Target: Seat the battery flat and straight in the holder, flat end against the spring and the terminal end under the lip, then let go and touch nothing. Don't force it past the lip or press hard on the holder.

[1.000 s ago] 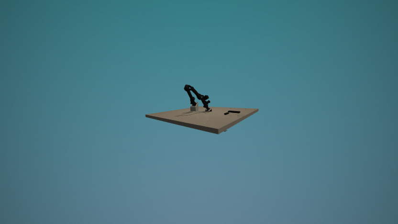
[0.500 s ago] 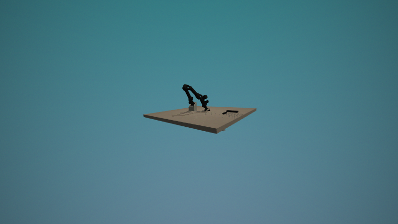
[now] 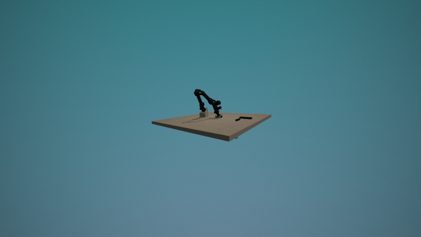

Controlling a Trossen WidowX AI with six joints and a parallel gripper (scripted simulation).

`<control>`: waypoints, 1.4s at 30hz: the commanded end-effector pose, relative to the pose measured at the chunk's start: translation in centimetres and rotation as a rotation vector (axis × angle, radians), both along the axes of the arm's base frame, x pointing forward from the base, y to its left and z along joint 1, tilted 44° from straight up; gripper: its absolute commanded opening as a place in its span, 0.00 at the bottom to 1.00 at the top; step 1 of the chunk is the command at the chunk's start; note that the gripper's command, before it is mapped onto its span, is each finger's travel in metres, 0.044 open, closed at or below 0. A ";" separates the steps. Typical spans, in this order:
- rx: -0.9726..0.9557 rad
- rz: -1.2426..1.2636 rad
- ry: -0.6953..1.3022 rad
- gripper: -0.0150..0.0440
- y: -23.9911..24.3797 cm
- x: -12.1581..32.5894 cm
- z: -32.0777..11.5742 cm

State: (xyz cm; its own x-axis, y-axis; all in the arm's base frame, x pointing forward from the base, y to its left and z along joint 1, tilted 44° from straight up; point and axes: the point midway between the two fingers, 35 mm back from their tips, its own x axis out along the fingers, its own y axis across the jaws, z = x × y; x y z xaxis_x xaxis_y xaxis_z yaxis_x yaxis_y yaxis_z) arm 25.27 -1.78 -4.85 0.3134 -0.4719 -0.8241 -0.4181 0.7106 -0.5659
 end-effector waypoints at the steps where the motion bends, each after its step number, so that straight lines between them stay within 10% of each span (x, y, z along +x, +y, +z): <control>1: -0.014 -0.020 0.038 0.39 -0.2 -0.4 -0.5; 42: -0.082 -0.170 0.199 0.39 -0.3 0.3 -0.9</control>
State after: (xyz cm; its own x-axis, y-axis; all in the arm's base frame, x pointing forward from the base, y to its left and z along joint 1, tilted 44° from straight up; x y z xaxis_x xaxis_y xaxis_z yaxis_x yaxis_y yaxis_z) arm 26.01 -1.89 -5.45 0.0959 -0.5563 -0.8254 -0.3970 0.7390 -0.5443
